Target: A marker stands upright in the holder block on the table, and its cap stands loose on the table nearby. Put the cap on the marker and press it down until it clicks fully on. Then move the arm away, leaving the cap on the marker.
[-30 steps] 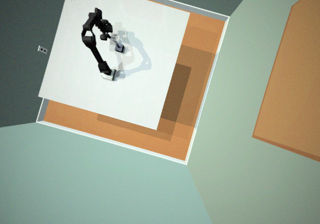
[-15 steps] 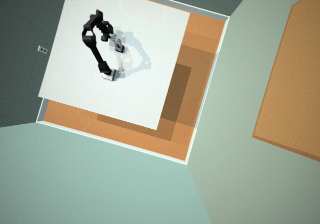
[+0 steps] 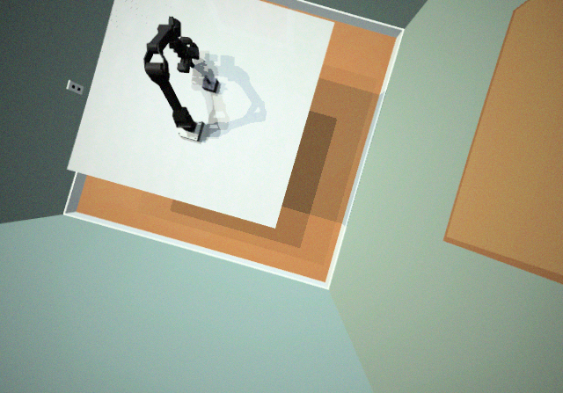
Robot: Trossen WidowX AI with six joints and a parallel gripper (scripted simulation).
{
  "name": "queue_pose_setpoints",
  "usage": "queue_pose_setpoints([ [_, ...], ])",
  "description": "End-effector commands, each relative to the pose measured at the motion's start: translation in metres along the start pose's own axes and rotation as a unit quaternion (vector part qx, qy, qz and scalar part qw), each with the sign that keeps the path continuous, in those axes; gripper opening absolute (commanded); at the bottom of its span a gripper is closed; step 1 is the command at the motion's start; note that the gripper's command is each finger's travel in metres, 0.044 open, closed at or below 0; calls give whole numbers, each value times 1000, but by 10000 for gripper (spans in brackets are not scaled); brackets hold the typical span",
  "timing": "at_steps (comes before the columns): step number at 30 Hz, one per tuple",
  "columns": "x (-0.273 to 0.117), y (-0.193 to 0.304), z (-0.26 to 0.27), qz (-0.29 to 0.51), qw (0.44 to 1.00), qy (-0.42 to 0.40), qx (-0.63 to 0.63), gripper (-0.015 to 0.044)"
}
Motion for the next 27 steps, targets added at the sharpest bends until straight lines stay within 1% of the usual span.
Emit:
queue_pose_setpoints([
  [1,-14,0,3,1,1000,-8,-1,0],
  [12,-49,-1,2,1,1000,-8,-1,0],
  [16,-54,-1,1,1,1000,-8,-1,0],
  [27,-73,-36,-30,0,1000,-7,-1,0],
])
Point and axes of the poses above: the point midway between the two fingers, 35 mm back from their tips, its own x axis out along the fingers, its own z axis across the jaws, y = z × x, the point moved 3 cm from there along -x, back along the fingers, and after that the axes turned 13 degrees about -x, right-handed, at the moved point
